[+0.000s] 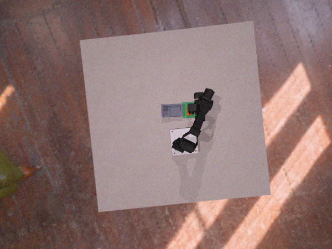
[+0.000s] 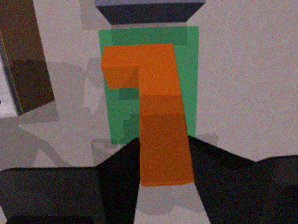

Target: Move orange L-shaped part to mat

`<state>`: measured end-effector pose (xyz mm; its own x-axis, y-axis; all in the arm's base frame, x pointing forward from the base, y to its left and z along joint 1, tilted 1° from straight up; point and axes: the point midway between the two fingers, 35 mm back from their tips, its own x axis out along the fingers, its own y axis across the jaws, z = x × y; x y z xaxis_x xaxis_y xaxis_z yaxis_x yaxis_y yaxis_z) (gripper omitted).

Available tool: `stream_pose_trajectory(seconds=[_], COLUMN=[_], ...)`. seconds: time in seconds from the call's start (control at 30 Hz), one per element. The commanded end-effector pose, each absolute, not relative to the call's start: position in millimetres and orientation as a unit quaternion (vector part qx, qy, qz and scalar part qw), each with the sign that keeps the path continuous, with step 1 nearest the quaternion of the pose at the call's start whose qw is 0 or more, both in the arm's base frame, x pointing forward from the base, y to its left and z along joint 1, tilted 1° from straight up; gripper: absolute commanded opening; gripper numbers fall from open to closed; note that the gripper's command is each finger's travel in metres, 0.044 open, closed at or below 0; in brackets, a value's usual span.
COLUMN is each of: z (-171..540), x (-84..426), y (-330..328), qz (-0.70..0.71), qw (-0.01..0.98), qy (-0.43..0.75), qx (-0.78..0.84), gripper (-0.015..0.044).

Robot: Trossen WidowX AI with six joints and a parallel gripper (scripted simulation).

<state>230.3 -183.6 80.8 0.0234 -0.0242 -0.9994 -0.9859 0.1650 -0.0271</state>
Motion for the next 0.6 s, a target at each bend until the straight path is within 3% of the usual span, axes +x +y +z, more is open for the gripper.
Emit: stream_pose_trajectory(seconds=[0.0,0.57], z=[73.4,46.5], x=[229.0,229.1], y=[-183.3,-183.6], qz=[0.449,0.449], qw=[0.538,0.537], qy=[0.539,0.539], qx=[-0.467,-0.467], gripper=[0.0,0.0])
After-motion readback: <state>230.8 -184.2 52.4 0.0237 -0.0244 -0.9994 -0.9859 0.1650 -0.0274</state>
